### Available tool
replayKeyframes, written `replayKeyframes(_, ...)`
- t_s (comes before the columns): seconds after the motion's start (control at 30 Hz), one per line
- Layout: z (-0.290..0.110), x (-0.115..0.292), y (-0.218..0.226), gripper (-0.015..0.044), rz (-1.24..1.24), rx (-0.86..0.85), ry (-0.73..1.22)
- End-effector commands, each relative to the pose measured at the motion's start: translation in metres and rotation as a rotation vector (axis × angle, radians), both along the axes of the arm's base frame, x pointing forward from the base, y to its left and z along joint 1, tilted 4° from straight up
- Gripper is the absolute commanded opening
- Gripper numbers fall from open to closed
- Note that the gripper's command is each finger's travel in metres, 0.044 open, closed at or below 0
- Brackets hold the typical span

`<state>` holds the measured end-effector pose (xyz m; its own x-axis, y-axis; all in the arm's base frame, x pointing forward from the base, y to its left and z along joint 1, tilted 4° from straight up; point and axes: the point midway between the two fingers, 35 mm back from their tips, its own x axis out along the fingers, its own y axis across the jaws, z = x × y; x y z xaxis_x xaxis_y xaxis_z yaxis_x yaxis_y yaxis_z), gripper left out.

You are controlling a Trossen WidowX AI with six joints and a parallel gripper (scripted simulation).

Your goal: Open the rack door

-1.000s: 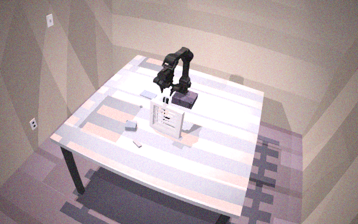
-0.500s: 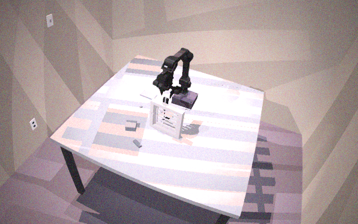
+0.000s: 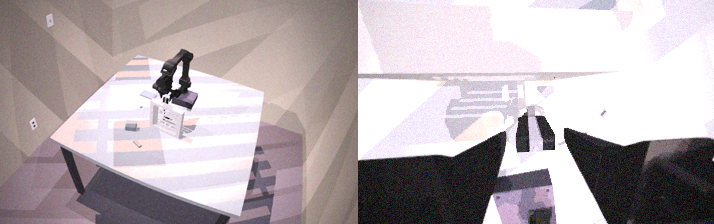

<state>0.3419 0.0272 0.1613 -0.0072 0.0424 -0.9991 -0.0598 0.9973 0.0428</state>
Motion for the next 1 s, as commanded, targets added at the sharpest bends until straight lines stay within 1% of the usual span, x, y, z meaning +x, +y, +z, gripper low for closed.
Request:
replayKeyframes(0.0,-0.009,-0.001,0.001,0.0286,-0.004,0.005,0.015)
replayKeyframes(0.5,-0.032,-0.004,0.002,0.0286,-0.002,0.006,0.026)
replayKeyframes(0.73,-0.032,-0.004,0.002,0.0103,-0.002,0.006,0.026)
replayKeyframes(0.97,-0.032,-0.004,0.002,0.0056,-0.002,0.006,0.026)
